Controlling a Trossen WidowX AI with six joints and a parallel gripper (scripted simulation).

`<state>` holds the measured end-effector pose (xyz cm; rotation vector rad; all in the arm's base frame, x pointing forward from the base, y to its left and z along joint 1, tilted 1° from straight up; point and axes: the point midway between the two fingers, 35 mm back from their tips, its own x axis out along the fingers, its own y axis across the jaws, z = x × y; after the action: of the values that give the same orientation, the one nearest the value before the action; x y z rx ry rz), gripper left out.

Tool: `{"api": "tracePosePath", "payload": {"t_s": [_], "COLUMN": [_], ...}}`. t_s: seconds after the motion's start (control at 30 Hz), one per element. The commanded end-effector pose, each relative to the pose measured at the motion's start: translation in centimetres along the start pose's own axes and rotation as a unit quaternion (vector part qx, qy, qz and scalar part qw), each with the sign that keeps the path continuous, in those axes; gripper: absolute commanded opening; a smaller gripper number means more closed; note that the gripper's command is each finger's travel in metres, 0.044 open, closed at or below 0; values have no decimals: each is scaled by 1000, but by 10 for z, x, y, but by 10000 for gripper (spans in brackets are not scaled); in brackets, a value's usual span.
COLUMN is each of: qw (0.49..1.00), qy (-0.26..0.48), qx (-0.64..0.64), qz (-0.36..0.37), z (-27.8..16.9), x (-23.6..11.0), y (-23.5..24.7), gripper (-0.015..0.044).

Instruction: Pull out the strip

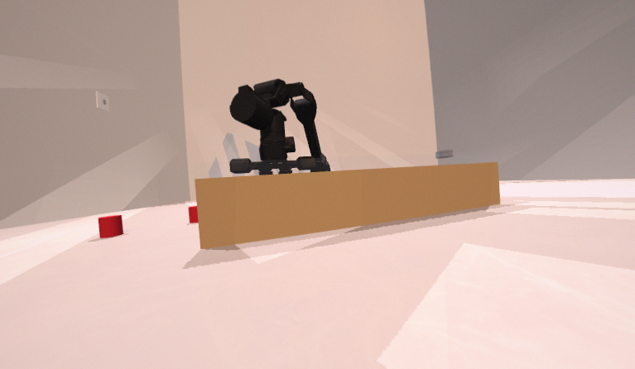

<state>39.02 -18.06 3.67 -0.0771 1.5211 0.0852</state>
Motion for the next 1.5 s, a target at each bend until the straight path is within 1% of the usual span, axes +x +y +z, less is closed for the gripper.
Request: {"api": "tracePosePath", "payload": {"t_s": [0.0, 1.07, 1.47], "qw": [1000, 1000, 1000], "qy": [2, 2, 3], "qx": [0, 0, 0], "qz": [0, 0, 0], "z": [-1, 0, -18], "x": [3, 6, 6], "y": [0, 0, 0], "gripper": [0, 0, 0]}}
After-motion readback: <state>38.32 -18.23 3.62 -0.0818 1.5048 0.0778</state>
